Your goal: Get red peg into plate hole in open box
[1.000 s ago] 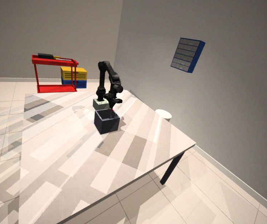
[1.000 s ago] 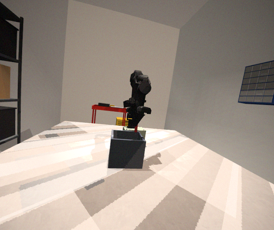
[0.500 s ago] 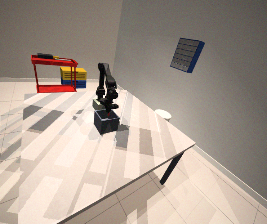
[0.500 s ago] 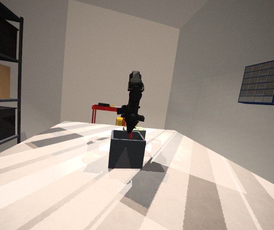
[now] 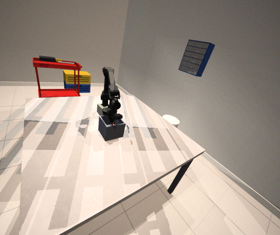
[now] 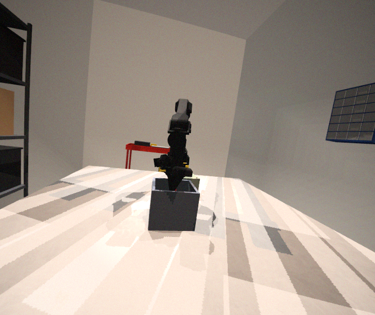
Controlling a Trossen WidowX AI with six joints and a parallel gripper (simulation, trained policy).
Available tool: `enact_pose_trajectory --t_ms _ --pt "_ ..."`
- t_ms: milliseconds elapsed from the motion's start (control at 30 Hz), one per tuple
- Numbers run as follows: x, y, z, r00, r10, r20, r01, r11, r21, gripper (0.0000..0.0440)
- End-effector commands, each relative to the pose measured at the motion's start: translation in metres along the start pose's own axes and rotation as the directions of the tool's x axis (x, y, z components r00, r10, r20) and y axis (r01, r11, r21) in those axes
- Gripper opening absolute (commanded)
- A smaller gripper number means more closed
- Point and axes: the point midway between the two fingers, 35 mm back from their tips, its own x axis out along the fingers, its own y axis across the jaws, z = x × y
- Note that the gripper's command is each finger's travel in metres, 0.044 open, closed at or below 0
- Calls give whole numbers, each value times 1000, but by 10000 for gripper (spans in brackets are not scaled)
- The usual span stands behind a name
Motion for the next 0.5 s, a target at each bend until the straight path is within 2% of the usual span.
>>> enact_pose_trajectory --t_ms 0,100,267,400,467 --pt "12 -2 0 1000 -16 -10 16 1000 -18 0" --pt "17 -2 1 1000 -25 -11 25 999 -31 17" --pt "25 -1 2 999 -40 -18 39 998 -52 103" --pt "24 1 -6 997 -40 -68 36 998 -58 107" --pt "22 3 -4 996 -32 -83 27 998 -58 131"
